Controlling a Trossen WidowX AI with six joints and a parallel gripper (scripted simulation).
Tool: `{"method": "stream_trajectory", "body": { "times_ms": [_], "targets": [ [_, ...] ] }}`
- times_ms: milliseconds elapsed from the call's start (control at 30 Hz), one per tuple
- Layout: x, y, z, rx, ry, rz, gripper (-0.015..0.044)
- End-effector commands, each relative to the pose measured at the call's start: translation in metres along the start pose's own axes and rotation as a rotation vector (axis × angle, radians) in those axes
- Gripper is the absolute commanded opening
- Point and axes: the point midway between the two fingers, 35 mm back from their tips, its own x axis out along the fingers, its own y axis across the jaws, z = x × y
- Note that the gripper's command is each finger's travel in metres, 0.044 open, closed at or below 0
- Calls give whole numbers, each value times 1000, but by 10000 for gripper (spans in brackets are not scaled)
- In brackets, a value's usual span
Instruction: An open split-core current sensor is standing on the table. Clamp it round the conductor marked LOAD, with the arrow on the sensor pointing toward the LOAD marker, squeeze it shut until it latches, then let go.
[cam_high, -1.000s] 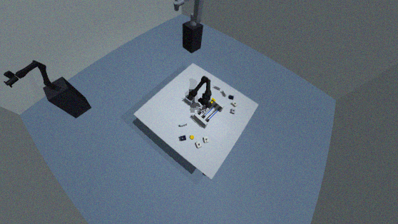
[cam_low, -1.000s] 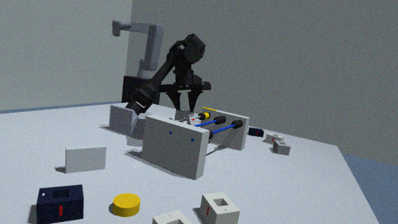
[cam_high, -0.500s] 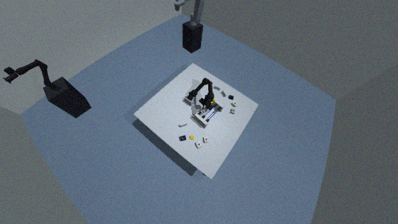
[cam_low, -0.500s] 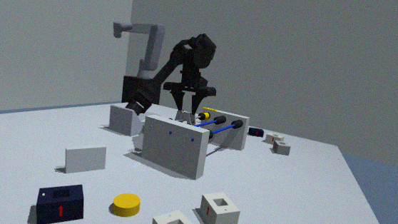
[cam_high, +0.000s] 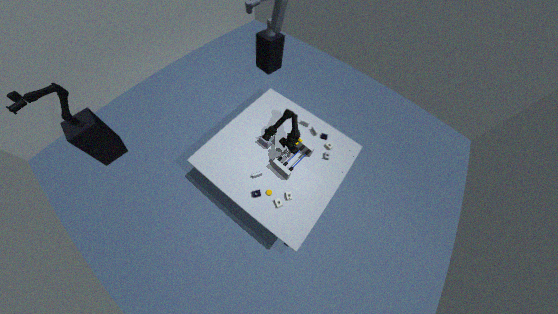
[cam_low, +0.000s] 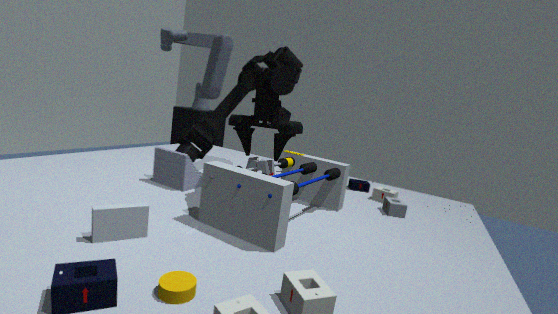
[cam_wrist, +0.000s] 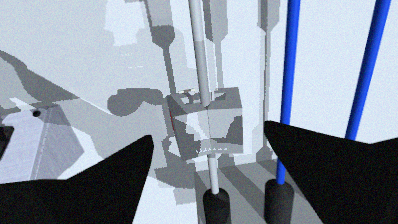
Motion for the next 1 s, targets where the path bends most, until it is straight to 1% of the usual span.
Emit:
{"method": "stream_trajectory", "body": {
  "times_ms": [0,167,300,567,967],
  "targets": [
    [0,0,0,1,-2,-3,440],
    [2,0,0,1,-2,-3,440],
    [35,-1,-3,-7,1,1,440],
    [41,-2,-3,-7,2,1,440],
    [60,-2,-3,-8,1,1,440]
  ]
}}
